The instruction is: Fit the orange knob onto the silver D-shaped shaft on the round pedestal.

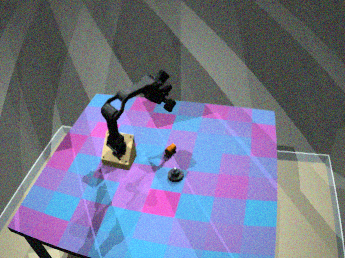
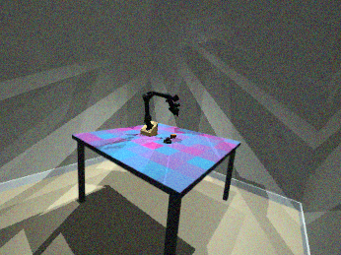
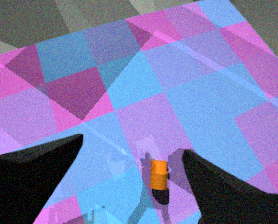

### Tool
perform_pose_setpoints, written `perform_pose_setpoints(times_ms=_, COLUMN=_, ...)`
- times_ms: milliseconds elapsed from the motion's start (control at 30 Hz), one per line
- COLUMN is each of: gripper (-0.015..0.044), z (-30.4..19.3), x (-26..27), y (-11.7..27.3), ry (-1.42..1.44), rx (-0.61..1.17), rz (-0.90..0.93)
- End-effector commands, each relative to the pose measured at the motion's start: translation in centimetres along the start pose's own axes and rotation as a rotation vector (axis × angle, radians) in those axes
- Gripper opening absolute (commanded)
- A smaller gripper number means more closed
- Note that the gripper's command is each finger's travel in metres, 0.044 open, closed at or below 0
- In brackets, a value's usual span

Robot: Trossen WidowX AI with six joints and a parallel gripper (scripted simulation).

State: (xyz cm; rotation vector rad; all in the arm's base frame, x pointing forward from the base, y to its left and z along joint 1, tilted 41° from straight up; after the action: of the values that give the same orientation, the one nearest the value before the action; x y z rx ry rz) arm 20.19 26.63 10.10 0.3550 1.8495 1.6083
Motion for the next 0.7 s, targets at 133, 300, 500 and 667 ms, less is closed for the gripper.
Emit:
perform_pose_setpoints(times_ms=133, gripper=0.0440, z=-2.1, x=-7.3, y=-11.6, ry=0.060, rx=0.460, rz=-0.095)
perform_pose_setpoints(times_ms=300, gripper=0.0440, z=-3.0, x=-8.4, y=-13.5, ry=0.079, rx=0.541, rz=-0.089)
perform_pose_setpoints(times_ms=500, gripper=0.0440, z=-4.1, x=-8.4, y=-14.7, ry=0.079, rx=0.541, rz=-0.090)
perform_pose_setpoints(times_ms=667, gripper=0.0440, z=-4.7, x=-8.4, y=-15.4, ry=0.079, rx=0.542, rz=-0.090)
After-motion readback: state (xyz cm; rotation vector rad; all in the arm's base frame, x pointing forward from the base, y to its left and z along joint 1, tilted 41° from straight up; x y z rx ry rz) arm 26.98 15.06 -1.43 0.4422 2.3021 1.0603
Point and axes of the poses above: the point midway between the two fingers, 35 mm back from their tips, its own y axis back along the fingers, its own x axis across the jaws, z = x × y, the point moved 10 cm from there along y, back along the fingers, and after that the axes turned 6 degrees about -y, right-handed, at the moved point
